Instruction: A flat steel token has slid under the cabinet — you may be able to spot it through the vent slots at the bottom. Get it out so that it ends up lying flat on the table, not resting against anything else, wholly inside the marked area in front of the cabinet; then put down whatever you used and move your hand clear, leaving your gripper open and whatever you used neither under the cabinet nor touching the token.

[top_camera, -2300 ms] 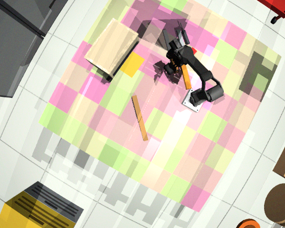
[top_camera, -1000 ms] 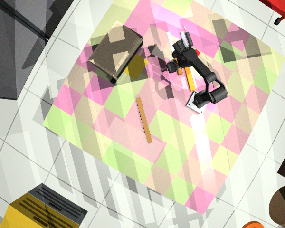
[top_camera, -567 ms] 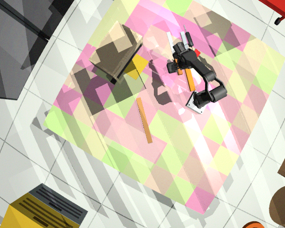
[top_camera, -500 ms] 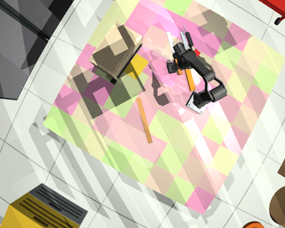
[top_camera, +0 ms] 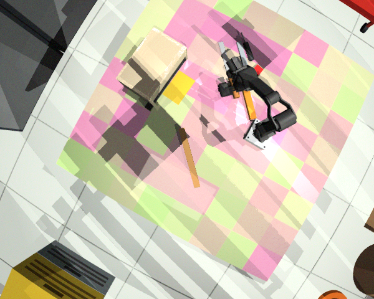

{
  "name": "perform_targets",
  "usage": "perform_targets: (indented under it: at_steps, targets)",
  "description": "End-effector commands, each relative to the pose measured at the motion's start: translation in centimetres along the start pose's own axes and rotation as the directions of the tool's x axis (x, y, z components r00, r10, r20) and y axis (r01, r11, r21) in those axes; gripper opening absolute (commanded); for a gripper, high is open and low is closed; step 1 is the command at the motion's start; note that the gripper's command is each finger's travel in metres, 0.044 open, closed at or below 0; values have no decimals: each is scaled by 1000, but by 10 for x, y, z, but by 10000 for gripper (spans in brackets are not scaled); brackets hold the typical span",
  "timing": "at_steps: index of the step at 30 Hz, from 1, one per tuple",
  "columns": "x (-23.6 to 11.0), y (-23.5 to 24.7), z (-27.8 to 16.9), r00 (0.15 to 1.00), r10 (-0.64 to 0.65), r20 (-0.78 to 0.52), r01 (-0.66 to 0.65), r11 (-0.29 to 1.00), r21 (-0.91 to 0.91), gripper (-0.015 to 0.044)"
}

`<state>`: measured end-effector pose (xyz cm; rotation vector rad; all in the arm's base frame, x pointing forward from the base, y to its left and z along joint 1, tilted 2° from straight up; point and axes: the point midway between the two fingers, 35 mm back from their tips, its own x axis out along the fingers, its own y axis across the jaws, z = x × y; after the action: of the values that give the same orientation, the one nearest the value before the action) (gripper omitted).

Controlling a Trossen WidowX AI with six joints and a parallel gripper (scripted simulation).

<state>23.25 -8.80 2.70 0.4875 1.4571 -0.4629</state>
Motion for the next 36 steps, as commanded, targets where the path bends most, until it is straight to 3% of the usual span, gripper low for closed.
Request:
perform_targets:
  at_steps: [1, 23, 36]
  targets:
    - [9, 0, -1, 1000, -2, -2, 2, 1000, 4, 270]
    - [38, -1, -2, 1000, -2, -2, 2, 1000, 4, 270]
    - [35, 0, -2, 1000, -1, -3, 1, 1000, 0, 183]
